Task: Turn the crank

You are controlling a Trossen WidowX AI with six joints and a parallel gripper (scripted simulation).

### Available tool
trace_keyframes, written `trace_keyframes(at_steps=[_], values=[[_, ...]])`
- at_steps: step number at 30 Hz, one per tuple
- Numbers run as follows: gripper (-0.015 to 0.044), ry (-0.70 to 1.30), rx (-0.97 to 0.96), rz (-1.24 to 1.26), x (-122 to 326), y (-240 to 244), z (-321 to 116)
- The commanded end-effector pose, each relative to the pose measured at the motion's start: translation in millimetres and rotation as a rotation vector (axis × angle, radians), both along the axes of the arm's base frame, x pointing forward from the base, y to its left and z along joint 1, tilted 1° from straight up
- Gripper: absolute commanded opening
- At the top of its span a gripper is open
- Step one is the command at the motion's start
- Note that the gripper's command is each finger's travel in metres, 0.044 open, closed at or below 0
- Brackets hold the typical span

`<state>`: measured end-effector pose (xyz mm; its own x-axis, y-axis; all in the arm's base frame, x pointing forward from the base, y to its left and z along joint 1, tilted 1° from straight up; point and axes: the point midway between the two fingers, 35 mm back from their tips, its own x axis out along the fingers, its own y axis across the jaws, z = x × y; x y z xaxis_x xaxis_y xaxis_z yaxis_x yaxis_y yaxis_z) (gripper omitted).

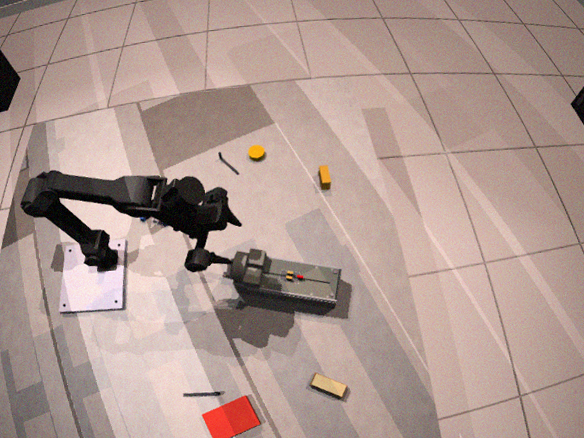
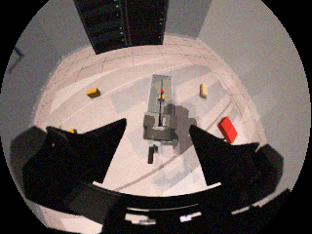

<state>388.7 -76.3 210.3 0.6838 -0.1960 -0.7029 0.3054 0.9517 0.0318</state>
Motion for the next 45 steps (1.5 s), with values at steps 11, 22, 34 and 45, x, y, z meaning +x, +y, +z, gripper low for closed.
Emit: trace_keyframes(at_steps=[11, 22, 34, 45], values=[[0.0440, 0.001, -0.016, -0.010, -38.4, 17.8, -16.8], [0.0440, 0.002, -0.017, -0.007, -35.1, 18.4, -64.8], [0.0440, 0.001, -0.016, -0.010, -39.4, 19.1, -102.5], [0.0440, 0.001, -0.015, -0.010, -37.4, 19.2, -118.1]])
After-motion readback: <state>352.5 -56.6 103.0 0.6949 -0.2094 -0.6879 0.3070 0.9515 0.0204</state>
